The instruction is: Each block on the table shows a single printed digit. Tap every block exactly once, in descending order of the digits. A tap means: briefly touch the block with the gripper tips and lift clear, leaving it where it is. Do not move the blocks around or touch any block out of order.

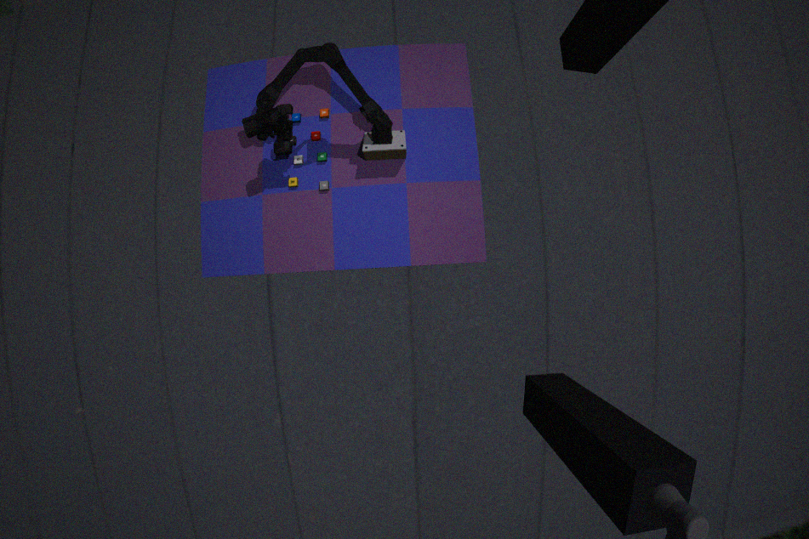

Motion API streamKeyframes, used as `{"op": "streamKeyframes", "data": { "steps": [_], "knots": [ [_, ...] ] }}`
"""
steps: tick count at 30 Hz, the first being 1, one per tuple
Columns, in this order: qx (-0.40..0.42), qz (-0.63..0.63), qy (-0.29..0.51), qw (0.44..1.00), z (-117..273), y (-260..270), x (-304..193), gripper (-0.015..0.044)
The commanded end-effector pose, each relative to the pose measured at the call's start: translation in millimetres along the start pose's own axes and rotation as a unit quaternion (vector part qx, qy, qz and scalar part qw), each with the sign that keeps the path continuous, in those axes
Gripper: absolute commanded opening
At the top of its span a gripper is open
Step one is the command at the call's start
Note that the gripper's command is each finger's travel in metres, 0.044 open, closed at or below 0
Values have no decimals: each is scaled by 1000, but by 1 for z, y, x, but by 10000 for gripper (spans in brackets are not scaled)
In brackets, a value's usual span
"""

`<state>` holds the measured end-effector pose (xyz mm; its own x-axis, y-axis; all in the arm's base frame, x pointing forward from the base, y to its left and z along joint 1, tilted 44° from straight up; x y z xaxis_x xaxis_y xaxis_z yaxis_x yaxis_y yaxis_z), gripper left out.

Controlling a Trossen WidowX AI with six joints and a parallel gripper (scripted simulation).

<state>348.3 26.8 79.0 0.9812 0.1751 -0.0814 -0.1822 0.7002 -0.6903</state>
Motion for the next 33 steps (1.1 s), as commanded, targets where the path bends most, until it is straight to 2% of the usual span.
{"op": "streamKeyframes", "data": {
  "steps": [1, 22, 25, 30, 33],
  "knots": [
    [-2, 1, 1, 1000, -9, 0, -1, 20],
    [-2, 1, 1, 1000, -32, -1, -1, 20],
    [-2, 2, 1, 1000, -5, 0, -1, 20],
    [-1, 2, 1, 1000, 0, 0, -1, 20],
    [0, 2, 1, 1000, 31, 0, 2, 20]
  ]
}}
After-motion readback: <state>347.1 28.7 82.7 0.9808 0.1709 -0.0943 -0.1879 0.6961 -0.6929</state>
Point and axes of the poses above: the point midway between the two fingers, 35 mm back from their tips, its own z axis back along the fingers, its own y axis across the jaws, x = y × z, the point moved 4 cm from there along z, back along the fingers, and after that the axes turned 8 degrees about z, right-handed, at the moved point
